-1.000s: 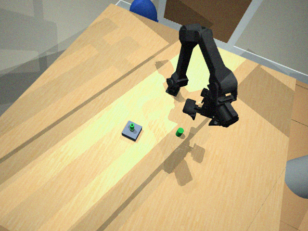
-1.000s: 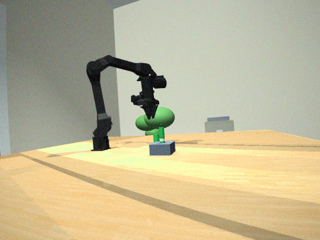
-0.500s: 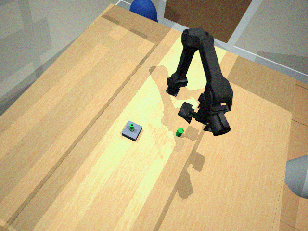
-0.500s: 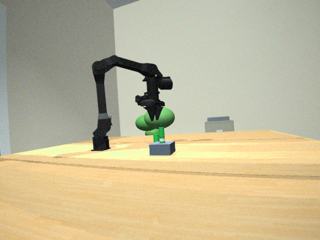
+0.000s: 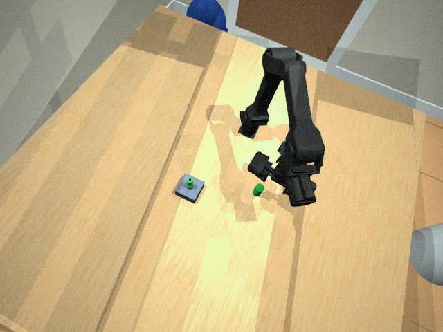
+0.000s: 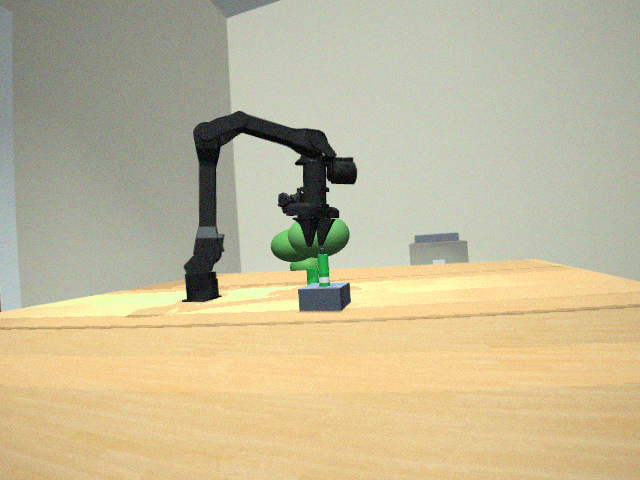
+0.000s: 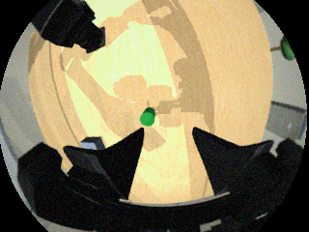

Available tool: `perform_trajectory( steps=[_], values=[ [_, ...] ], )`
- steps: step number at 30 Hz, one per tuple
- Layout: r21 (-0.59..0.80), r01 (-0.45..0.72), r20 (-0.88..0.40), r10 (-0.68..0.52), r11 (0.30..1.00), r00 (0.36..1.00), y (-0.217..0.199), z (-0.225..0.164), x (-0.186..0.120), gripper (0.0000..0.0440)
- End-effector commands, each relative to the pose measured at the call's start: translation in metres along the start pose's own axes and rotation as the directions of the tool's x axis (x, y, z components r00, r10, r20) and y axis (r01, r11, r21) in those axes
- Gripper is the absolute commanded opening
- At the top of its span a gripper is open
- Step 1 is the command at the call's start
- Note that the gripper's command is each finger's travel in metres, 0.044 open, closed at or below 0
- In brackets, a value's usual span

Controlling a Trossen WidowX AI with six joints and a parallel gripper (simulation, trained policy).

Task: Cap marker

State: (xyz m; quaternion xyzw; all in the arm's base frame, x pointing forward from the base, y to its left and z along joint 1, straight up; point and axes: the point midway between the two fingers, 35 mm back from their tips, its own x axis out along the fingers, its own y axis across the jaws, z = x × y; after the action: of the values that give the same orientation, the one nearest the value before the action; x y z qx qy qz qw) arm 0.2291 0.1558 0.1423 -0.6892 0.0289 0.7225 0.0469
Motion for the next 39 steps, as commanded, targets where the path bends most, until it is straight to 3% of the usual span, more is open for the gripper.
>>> perform_trajectory(
  steps=[1,18,39],
  values=[
    [0.012,-0.015,0.011,0.015,1.000,1.000,0.005,-0.007,0.004,0.0305],
    [0.016,-0.074,0.091,0.072,0.997,0.993,0.024,-0.014,0.026,0.0292],
    [-0.088,-0.103,0.154,0.116,0.991,0.981,0.032,-0.007,0.060,0.0263]
  ],
)
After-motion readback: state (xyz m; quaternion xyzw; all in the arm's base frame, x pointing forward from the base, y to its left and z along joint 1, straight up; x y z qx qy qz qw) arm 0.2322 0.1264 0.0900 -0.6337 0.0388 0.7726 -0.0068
